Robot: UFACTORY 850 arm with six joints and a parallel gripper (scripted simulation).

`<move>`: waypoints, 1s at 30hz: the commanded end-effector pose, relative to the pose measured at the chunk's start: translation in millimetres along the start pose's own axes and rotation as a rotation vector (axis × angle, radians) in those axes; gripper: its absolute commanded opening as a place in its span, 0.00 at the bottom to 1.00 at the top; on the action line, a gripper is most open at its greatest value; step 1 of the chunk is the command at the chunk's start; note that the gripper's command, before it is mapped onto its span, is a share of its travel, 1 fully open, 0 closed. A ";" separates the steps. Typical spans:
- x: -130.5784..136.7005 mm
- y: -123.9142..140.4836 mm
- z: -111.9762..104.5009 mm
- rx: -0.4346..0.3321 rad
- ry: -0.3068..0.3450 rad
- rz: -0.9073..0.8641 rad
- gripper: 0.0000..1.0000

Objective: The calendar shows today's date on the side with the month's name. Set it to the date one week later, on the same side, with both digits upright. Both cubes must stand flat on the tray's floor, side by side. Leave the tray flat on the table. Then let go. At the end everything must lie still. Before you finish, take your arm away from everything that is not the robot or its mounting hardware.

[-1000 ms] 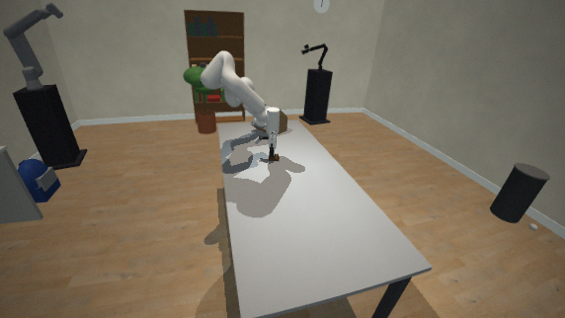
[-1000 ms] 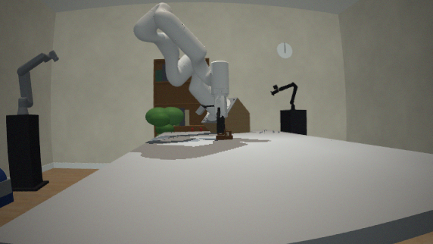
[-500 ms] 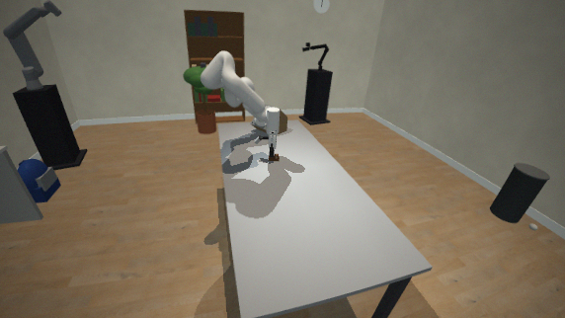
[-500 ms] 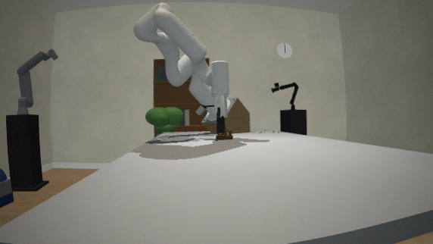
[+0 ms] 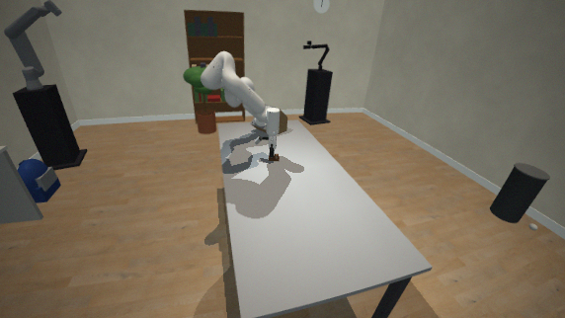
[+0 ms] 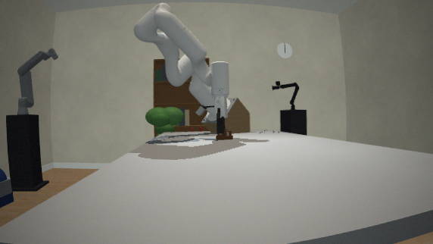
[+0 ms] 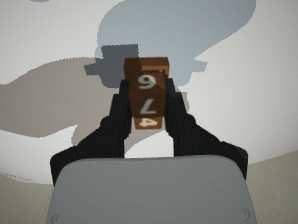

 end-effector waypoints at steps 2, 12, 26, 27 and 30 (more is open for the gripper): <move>-0.2 0.3 0.6 -0.001 -0.001 0.000 0.27; -0.2 0.3 5.2 -0.001 -0.001 0.000 0.27; -0.2 0.3 7.1 -0.001 -0.001 0.000 0.27; -0.2 0.3 7.1 -0.001 -0.001 0.000 0.27; -0.2 0.3 7.1 -0.001 -0.001 0.000 0.27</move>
Point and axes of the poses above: the point where the finger pads meet when closed, its own z axis out along the fingers, its own x axis across the jaws, y = z × x, the point moved 6 cm from there along -z, back along the fingers, and after that the axes turned 14 degrees about z, right-handed, at the moved point
